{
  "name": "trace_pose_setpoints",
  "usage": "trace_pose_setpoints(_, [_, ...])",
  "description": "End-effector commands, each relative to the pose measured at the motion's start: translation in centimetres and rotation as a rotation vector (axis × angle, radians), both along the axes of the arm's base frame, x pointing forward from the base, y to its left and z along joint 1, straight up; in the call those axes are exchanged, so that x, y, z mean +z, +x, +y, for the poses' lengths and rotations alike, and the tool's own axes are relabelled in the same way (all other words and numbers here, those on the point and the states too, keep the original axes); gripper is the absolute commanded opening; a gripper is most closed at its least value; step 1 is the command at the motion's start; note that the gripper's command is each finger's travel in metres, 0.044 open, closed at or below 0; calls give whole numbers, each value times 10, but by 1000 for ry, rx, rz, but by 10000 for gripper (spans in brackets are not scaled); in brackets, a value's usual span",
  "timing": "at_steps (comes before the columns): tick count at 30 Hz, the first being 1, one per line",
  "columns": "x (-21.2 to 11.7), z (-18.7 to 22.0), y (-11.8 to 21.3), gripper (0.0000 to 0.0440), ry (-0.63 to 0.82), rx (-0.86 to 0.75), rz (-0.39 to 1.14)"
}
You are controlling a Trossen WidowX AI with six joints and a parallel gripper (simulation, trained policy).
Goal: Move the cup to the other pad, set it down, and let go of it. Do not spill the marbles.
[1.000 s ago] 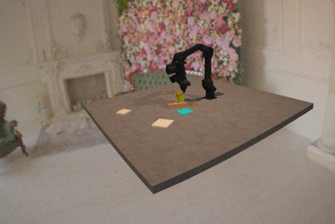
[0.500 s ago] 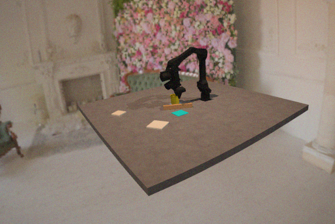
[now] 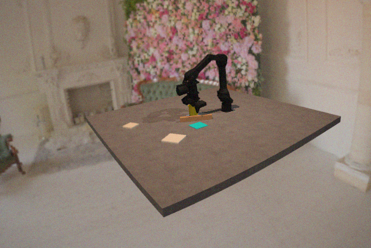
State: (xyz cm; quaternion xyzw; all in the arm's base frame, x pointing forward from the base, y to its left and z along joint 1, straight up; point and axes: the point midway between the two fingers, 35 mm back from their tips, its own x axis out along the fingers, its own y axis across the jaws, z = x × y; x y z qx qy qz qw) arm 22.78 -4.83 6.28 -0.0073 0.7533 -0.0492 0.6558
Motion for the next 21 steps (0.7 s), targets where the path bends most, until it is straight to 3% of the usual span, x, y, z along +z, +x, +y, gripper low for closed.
trace_pose_setpoints(1, [-2, -1, -1, 12, 6, 34, 5])
trace_pose_setpoints(21, [42, 5, 23, 4, 29, 133, -94])
